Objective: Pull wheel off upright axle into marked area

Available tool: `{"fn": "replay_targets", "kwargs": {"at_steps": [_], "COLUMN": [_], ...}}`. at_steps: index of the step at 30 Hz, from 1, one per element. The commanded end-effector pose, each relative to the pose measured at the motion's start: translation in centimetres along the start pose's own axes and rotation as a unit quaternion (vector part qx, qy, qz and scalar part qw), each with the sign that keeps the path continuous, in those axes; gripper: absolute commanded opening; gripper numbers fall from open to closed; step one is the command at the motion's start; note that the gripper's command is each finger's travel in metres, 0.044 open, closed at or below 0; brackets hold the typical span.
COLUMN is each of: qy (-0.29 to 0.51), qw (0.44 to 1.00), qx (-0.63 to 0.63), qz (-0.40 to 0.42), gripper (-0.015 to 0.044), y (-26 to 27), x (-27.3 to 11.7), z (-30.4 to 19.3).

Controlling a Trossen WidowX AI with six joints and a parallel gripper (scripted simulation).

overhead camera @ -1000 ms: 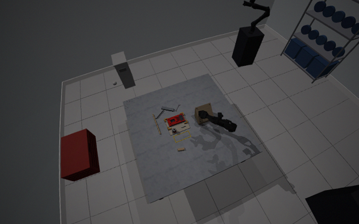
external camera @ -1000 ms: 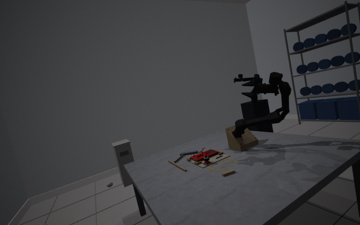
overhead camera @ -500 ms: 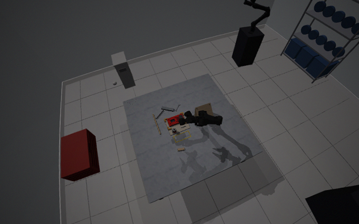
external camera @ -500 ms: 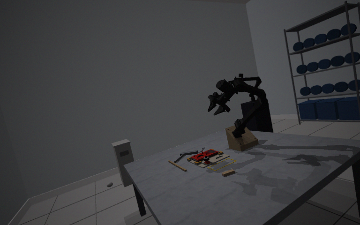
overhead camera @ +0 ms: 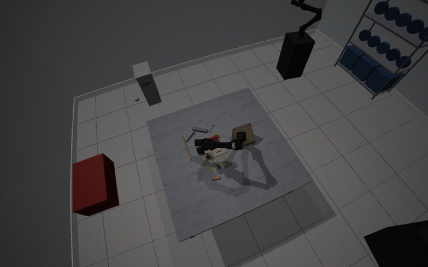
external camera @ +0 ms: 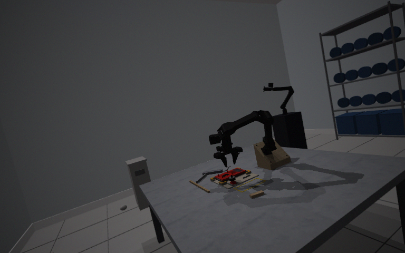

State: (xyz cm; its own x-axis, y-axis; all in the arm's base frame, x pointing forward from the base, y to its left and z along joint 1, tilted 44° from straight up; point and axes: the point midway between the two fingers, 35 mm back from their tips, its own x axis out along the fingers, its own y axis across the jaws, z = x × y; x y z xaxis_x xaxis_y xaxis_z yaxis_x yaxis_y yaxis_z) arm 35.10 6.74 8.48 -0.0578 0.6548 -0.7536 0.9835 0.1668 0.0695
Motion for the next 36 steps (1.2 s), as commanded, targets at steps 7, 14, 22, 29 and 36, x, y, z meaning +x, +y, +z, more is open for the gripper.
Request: {"fn": "replay_targets", "kwargs": {"at_steps": [7, 14, 22, 29, 36], "qy": [0.026, 0.026, 0.027, 0.026, 0.026], "qw": [1.000, 1.000, 0.999, 0.999, 0.999], "qx": [0.003, 0.003, 0.003, 0.000, 0.000], "qz": [-0.016, -0.016, -0.016, -0.024, -0.024], "gripper": [0.0300, 0.0300, 0.0300, 0.0247, 0.0200], "y": [-0.1, 0.1, -0.2, -0.4, -0.4], "x": [1.8, 3.3, 9.1, 9.0, 9.0], "z": [0.7, 0.9, 0.7, 0.5, 0.5]}}
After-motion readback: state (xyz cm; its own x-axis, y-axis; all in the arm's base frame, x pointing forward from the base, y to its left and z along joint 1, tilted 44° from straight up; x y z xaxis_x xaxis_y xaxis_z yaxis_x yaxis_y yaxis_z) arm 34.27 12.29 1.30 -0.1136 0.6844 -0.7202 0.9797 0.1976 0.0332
